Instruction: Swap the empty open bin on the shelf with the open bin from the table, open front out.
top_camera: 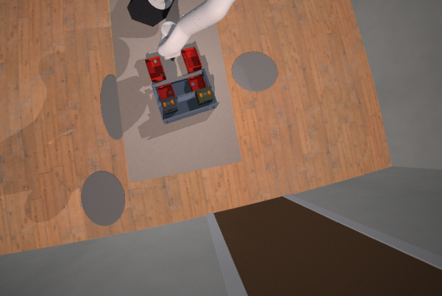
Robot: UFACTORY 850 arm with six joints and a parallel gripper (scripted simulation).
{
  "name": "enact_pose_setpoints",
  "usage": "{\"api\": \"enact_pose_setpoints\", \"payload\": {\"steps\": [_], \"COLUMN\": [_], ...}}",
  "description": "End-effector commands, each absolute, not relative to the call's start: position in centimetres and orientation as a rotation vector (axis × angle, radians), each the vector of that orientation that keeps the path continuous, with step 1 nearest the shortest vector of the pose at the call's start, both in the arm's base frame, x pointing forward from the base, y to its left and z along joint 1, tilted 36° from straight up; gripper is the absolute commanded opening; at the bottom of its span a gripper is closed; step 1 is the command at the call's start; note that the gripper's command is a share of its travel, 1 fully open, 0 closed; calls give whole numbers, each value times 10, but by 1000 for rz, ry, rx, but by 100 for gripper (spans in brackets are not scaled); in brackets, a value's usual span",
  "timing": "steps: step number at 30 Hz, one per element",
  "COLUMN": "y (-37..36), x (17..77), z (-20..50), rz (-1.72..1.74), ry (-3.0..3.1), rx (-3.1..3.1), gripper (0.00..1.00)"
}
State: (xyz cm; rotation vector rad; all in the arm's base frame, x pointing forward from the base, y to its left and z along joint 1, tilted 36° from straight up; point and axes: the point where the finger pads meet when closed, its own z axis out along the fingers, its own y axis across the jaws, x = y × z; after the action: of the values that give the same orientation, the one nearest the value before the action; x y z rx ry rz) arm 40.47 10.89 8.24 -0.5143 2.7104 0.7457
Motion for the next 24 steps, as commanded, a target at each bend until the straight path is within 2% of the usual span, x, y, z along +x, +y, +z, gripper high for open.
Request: {"api": "enact_pose_setpoints", "payload": {"steps": [1, 3, 13, 14, 24], "y": [71, 46, 41, 41, 41], "x": [419, 421, 422, 422, 422], "z": [60, 47, 45, 45, 45], "rz": [771, 781, 783, 783, 783], "ry": [2707, 2702, 2701, 2701, 2701], "rx": [-520, -517, -517, -517, -517], "gripper": [0, 0, 0, 26, 26]}}
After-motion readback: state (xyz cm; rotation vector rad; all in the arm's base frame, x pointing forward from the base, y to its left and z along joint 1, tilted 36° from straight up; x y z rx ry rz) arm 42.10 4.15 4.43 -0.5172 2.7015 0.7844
